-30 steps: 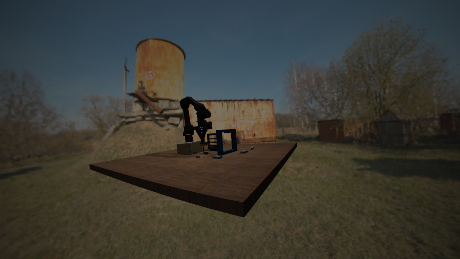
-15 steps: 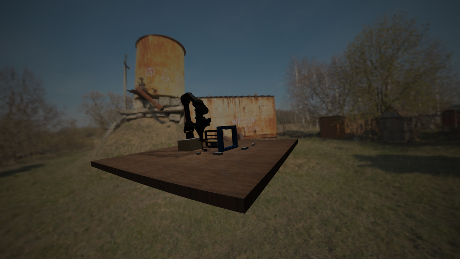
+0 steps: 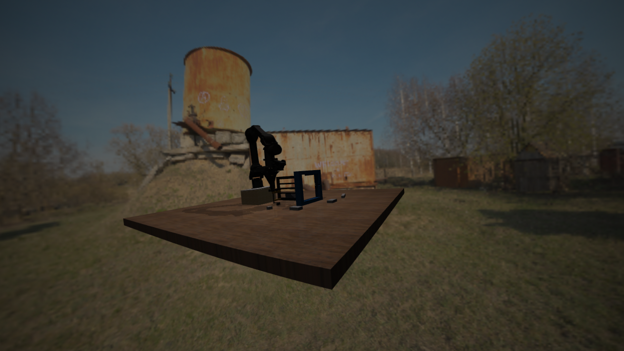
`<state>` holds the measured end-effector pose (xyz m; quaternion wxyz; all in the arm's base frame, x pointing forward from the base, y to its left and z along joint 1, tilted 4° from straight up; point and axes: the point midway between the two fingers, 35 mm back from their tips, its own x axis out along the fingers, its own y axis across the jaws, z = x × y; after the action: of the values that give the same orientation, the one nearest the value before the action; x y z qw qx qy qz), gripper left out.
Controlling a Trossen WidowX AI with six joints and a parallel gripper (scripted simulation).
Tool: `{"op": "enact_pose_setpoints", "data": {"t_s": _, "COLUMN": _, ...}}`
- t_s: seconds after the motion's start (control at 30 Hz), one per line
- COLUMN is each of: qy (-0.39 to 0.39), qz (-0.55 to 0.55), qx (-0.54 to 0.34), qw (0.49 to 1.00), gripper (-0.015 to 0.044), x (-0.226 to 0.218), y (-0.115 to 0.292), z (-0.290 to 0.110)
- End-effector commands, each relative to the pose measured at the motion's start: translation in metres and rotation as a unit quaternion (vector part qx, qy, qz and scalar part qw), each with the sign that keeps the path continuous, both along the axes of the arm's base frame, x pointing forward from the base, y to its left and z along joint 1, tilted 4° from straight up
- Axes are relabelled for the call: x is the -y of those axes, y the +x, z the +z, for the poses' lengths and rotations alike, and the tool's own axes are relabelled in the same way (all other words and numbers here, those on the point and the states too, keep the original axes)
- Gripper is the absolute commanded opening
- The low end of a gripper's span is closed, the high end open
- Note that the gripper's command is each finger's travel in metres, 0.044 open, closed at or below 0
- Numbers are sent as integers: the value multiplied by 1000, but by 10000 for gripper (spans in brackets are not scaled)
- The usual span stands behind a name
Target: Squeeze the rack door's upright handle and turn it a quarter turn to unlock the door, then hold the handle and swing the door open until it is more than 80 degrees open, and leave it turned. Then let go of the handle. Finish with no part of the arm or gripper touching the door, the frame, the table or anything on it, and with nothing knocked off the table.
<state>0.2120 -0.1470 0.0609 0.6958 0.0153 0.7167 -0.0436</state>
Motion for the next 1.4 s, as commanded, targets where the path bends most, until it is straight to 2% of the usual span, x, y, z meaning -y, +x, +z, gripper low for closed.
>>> {"op": "enact_pose_setpoints", "data": {"t_s": 0.0, "qy": -1, "qz": 6, "qx": -1, "qw": 1000, "gripper": 24, "x": 1, "y": 0, "z": 0}}
{"op": "enact_pose_setpoints", "data": {"t_s": 0.33, "qy": -1, "qz": 6, "qx": -1, "qw": 1000, "gripper": 287, "x": 1, "y": 0, "z": 0}}
{"op": "enact_pose_setpoints", "data": {"t_s": 0.37, "qy": -1, "qz": 6, "qx": -1, "qw": 1000, "gripper": 297, "x": 1, "y": 0, "z": 0}}
{"op": "enact_pose_setpoints", "data": {"t_s": 1.37, "qy": -1, "qz": 6, "qx": -1, "qw": 1000, "gripper": 297, "x": 0, "y": 3, "z": 43}}
